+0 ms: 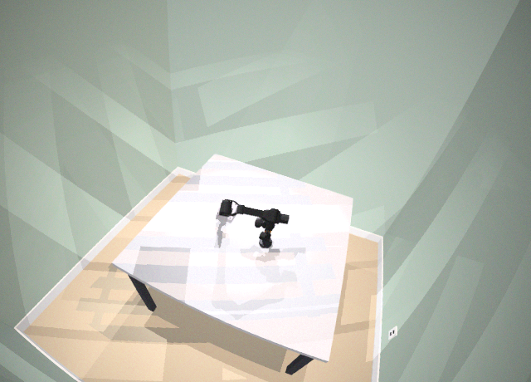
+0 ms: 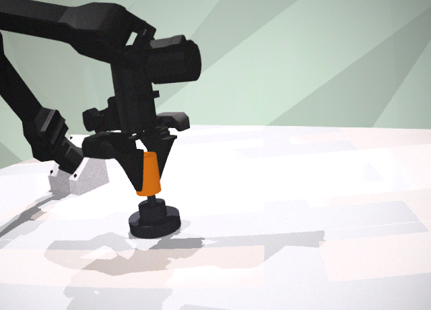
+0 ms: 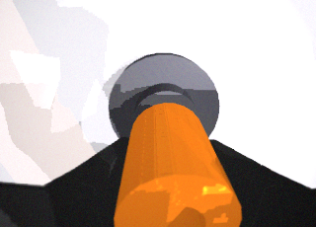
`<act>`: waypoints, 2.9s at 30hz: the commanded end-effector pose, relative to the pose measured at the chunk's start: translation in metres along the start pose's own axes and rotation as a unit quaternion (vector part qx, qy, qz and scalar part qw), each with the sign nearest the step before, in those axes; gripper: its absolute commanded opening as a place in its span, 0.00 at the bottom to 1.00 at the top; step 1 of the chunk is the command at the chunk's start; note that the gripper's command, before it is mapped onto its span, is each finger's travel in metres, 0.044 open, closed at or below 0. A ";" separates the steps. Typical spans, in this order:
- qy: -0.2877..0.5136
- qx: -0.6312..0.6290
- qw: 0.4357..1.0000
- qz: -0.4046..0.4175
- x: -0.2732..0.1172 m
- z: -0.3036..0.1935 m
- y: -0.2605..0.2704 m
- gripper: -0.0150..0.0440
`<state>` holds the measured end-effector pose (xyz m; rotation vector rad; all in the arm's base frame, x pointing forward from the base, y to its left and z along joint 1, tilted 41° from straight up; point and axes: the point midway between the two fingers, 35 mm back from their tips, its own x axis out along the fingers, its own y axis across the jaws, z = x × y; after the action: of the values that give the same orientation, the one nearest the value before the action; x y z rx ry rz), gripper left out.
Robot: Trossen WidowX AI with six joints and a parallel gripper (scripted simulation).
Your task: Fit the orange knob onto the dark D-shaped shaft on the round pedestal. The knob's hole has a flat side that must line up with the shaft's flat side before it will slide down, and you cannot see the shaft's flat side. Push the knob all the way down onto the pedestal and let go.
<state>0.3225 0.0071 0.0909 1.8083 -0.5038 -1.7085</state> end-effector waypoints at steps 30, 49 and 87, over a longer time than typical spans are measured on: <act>0.002 0.874 0.486 -0.003 0.001 -0.001 0.000 0.25; 0.000 0.997 -0.077 -0.003 -0.003 0.004 0.003 0.25; -0.001 0.985 -0.172 -0.003 -0.003 -0.003 -0.002 0.25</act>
<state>0.3214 0.0084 0.0887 -0.3937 1.3320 -0.6549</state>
